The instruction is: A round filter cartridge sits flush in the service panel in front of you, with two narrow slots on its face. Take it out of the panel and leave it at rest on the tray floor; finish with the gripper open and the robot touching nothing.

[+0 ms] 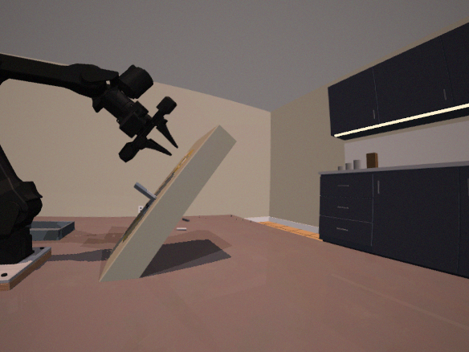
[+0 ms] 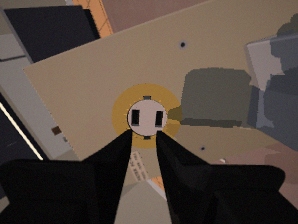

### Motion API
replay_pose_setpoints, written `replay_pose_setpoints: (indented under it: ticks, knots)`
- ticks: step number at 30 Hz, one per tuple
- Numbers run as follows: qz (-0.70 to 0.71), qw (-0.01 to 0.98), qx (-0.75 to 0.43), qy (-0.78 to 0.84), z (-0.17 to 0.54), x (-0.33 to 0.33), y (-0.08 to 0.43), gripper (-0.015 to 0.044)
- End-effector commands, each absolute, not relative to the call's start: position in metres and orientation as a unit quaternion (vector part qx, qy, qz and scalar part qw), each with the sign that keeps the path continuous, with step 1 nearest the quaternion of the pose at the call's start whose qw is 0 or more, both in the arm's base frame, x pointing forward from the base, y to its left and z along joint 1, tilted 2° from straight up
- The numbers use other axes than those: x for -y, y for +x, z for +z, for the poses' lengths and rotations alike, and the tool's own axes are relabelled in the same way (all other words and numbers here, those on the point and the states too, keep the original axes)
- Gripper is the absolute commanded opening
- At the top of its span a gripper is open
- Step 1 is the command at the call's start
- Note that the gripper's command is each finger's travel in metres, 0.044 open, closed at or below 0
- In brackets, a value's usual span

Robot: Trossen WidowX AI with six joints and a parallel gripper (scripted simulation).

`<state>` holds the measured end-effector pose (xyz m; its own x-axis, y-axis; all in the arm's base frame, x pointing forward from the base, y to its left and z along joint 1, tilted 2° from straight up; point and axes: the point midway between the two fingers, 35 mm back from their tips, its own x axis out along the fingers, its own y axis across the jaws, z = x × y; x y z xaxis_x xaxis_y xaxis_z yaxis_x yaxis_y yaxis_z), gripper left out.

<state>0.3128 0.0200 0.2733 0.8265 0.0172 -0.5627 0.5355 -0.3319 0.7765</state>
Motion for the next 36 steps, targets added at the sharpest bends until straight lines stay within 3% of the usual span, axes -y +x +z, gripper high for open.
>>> replay_pose_setpoints:
  ticks: [1,36]
  knots:
    - [-0.237,0.548,-0.179,0.782,0.268,-0.021,0.317,0.0106]
    - [-0.237,0.548,-0.179,0.782,0.255,-0.021,0.334,0.0106]
